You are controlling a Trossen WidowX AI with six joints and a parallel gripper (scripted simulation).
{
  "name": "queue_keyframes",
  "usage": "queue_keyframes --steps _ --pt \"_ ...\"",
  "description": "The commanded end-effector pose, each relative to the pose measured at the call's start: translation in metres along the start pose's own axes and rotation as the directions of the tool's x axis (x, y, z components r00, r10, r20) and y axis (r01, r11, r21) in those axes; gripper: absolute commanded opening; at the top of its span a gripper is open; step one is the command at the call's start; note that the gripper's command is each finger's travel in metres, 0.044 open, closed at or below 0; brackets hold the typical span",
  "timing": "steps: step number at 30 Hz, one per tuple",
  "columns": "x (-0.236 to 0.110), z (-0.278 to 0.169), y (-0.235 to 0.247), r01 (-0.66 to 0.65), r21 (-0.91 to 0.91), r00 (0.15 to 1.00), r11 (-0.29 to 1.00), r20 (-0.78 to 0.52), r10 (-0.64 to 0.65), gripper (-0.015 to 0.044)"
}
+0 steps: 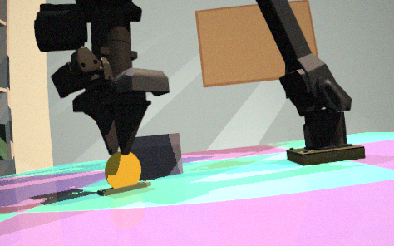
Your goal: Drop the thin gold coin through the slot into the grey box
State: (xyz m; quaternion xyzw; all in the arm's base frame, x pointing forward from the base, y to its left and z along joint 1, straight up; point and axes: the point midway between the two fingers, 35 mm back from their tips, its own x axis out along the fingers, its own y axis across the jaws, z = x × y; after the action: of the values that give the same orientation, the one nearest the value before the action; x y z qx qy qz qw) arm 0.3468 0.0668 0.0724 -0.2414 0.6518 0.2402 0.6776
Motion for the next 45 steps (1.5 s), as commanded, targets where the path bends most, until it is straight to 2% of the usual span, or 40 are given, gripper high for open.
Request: queue_keyframes --steps 1,22,28,45 --pt "0.01 -0.001 0.0 -0.002 0.005 1.0 1.0 -0.01 0.002 0.0161" --pt "0.041 -0.004 0.001 -0.002 0.005 1.0 1.0 -0.011 0.002 0.0161" --pt "0.041 -0.004 0.001 -0.002 0.005 1.0 1.0 -0.011 0.002 0.0003" --pt "0.034 0.003 -0.001 0.001 -0.015 1.0 1.0 0.031 -0.001 0.0"
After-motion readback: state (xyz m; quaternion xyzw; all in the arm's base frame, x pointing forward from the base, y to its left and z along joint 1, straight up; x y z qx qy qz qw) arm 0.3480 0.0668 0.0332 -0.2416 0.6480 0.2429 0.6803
